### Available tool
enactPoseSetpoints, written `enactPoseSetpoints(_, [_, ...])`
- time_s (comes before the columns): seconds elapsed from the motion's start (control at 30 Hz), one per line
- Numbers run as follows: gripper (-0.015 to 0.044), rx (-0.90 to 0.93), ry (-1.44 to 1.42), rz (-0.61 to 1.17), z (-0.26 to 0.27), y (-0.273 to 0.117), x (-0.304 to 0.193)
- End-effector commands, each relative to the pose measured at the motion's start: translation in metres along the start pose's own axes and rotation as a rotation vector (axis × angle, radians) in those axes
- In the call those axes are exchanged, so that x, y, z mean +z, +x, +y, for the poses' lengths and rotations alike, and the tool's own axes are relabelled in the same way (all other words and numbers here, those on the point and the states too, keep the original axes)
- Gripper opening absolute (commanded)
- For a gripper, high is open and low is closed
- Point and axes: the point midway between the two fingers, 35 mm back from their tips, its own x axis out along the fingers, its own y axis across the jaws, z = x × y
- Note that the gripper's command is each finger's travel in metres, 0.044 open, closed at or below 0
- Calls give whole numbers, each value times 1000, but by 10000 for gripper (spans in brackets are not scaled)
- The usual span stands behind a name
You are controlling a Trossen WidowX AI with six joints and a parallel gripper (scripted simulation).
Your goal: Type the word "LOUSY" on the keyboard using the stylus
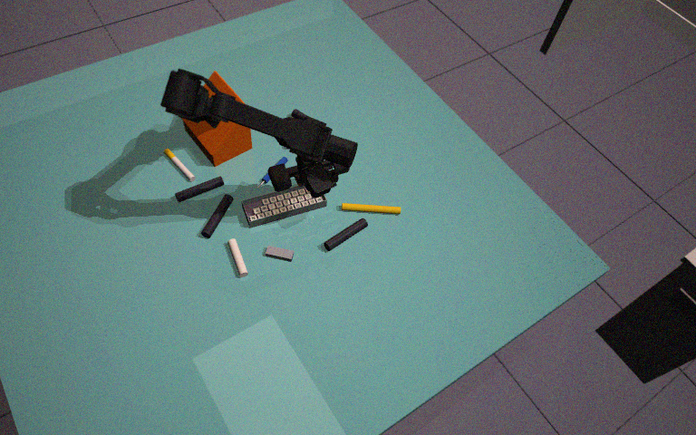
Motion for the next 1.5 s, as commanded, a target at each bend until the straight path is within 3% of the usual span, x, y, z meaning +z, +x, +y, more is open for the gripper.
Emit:
enactPoseSetpoints(0.0, [0,-20,4,-6,1,0,1])
enactPoseSetpoints(0.2, [0,-20,4,-6,-1,0,1])
enactPoseSetpoints(0.4, [0,-23,2,-6,-62,-1,1])
enactPoseSetpoints(0.87, [0,-24,2,-6,-66,-1,1])
enactPoseSetpoints(1.07, [0,-27,1,-6,-127,-2,1])
enactPoseSetpoints(1.47, [0,-27,1,-6,-129,-2,1])
